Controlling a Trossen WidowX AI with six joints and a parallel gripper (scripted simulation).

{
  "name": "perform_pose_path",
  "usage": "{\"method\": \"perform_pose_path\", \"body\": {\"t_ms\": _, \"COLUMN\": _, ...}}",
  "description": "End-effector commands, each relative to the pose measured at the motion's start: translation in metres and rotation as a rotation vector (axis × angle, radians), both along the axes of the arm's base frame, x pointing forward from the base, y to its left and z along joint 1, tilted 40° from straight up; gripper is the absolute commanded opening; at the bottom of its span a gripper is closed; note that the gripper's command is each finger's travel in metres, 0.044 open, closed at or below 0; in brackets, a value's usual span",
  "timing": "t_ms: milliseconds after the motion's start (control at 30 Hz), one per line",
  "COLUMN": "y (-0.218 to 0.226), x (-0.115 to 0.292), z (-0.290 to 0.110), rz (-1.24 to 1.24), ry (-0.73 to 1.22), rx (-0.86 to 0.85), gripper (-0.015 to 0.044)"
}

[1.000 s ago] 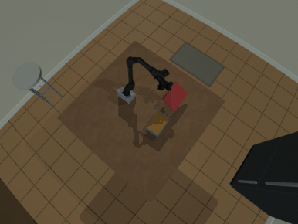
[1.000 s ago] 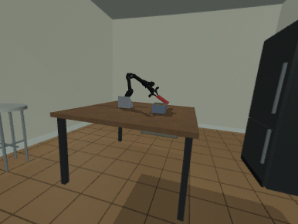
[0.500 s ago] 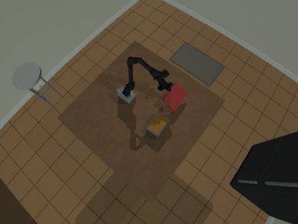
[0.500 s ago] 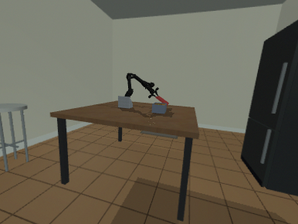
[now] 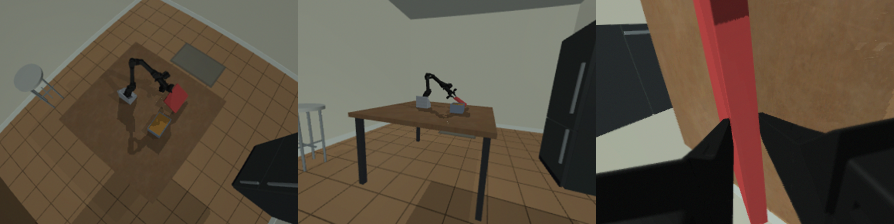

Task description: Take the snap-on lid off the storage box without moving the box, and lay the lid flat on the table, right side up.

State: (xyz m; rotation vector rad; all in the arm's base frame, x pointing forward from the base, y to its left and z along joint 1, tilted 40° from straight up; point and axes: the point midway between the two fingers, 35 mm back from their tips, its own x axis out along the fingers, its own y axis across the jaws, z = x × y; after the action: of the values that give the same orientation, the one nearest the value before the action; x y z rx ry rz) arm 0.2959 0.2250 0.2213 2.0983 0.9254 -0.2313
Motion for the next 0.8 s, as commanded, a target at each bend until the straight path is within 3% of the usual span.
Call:
{"method": "perform_pose_path", "body": {"t_ms": 0, "y": 0.001, "x": 0.001, "z": -0.001, "rz": -0.011, "ry": -0.005, "rx": 0.003, "gripper": 0.0000}}
{"method": "perform_pose_path", "body": {"t_ms": 767, "y": 0.013, "x": 0.000, "z": -0.015, "rz": -0.011, "ry": -0.005, "rx": 0.004, "gripper": 0.0000}}
